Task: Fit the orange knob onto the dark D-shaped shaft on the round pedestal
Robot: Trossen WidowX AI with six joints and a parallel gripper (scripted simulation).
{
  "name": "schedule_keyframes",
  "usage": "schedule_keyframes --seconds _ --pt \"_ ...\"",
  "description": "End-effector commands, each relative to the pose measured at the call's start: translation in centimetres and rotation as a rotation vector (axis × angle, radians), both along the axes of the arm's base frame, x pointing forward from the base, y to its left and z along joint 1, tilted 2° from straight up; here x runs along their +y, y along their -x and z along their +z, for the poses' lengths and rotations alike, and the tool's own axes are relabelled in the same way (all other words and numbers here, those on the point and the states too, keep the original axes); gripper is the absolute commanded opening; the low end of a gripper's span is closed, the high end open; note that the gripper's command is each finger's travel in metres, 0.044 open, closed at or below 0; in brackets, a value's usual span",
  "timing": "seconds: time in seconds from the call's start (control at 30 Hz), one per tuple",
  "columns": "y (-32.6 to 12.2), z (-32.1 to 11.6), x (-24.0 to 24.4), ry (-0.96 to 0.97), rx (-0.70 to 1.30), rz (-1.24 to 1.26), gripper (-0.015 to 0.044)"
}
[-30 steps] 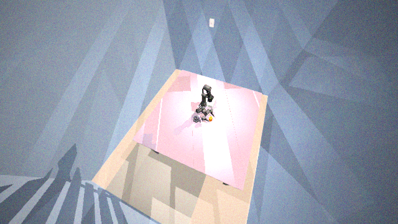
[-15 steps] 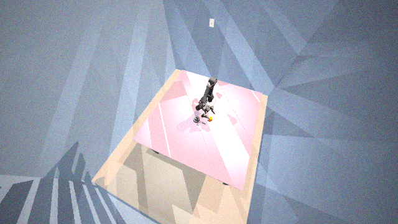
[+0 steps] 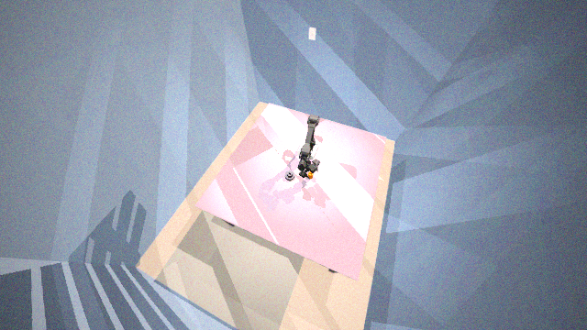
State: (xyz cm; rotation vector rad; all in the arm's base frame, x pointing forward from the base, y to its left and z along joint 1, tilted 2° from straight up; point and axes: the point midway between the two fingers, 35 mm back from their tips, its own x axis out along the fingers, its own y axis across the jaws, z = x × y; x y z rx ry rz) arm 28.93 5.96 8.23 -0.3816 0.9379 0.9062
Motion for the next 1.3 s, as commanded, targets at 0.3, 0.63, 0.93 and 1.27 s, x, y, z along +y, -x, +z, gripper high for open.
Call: schedule_keyframes --seconds 0.3,0.63,0.93,1.27 --pt "2.20 4.31 -0.72 0.524 0.199 0.074 0.0440" --pt "2.18 4.29 -0.73 0.500 0.237 -0.055 0.0440" --pt "2.02 4.18 -0.75 0.315 0.455 -0.869 0.0440" --pt "1.96 4.14 -0.76 0.228 0.530 -1.177 0.0440"
